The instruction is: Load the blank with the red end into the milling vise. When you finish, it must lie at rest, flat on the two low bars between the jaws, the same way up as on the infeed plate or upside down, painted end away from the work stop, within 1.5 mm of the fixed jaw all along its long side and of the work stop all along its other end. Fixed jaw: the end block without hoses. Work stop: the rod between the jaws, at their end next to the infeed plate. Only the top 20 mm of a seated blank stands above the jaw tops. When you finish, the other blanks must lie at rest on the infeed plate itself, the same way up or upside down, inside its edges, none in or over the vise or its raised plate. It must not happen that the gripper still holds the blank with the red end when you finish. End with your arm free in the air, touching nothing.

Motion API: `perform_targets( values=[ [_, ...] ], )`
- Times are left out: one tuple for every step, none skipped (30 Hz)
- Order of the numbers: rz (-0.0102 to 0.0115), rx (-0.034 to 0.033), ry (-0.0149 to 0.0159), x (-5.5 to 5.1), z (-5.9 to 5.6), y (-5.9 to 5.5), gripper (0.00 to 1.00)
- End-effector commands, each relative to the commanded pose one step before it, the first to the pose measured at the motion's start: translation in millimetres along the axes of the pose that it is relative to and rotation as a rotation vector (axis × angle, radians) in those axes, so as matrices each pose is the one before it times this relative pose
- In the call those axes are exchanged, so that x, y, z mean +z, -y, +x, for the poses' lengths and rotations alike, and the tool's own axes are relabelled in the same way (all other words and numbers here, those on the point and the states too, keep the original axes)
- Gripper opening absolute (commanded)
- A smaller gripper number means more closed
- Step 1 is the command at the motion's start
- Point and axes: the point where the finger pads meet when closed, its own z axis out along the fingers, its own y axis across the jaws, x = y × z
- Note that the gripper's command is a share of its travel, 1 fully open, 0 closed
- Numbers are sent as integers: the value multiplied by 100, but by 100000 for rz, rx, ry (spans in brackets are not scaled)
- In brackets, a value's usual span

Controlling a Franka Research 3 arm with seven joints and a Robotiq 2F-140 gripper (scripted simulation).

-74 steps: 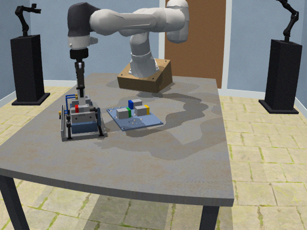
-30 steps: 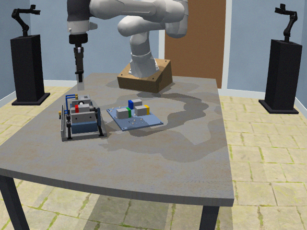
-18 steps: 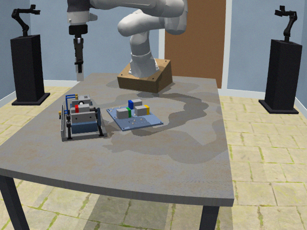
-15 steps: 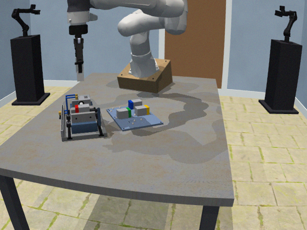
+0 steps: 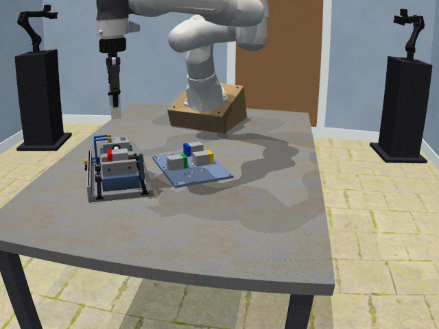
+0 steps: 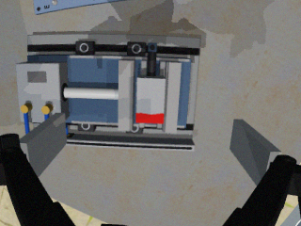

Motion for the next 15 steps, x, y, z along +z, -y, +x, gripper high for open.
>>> perform_targets(
  values=[
    [-219,502,67,121,19,-85,100],
    [0,0,0,0,0,0,100],
    [0,0,0,0,0,0,100],
    [140,-409,-33,12,-28,46,100],
    [-35,102,8,142,-8,-24,100],
    [-35,102,8,142,-8,-24,100],
    [-35,102,8,142,-8,-24,100],
    [-35,102,8,142,-8,-24,100],
    [0,0,0,0,0,0,100],
    [0,0,0,0,0,0,100],
    [0,0,0,0,0,0,100],
    [0,0,0,0,0,0,100],
    [0,0,0,0,0,0,100],
    [0,0,0,0,0,0,100],
    [0,0,0,0,0,0,100]
  ],
)
